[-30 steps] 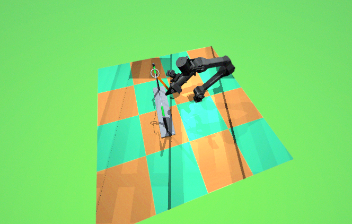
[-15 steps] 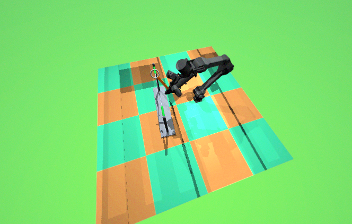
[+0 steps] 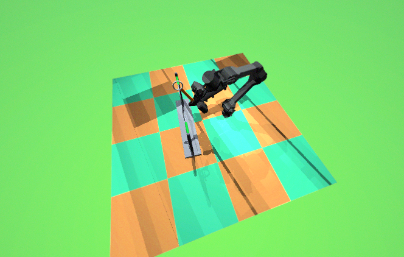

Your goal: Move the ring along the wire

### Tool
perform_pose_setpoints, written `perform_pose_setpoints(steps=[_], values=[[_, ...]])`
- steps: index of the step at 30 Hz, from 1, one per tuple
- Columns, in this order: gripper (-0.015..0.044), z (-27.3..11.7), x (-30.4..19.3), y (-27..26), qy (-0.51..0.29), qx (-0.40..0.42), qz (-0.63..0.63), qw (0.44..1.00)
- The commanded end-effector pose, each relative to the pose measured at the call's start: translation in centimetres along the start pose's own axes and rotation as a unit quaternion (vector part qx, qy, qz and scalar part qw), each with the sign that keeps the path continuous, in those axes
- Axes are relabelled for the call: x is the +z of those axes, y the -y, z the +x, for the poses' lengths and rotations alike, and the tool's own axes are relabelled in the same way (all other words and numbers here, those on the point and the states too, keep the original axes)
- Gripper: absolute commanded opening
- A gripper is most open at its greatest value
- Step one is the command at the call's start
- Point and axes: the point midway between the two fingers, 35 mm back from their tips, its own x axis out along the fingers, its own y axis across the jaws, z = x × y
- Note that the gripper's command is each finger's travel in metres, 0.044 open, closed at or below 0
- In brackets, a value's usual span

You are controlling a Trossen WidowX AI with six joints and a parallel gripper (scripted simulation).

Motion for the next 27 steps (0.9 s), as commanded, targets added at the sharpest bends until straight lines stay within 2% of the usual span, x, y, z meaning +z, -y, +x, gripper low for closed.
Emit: perform_pose_setpoints(steps=[1, 27], values=[[-0.015, 0.0, 0.1, 0.5, 0.005, -0.024, -0.037, 0.999], [-0.015, -0.1, 0.8, 3.1, 0.033, -0.157, -0.234, 0.959]])
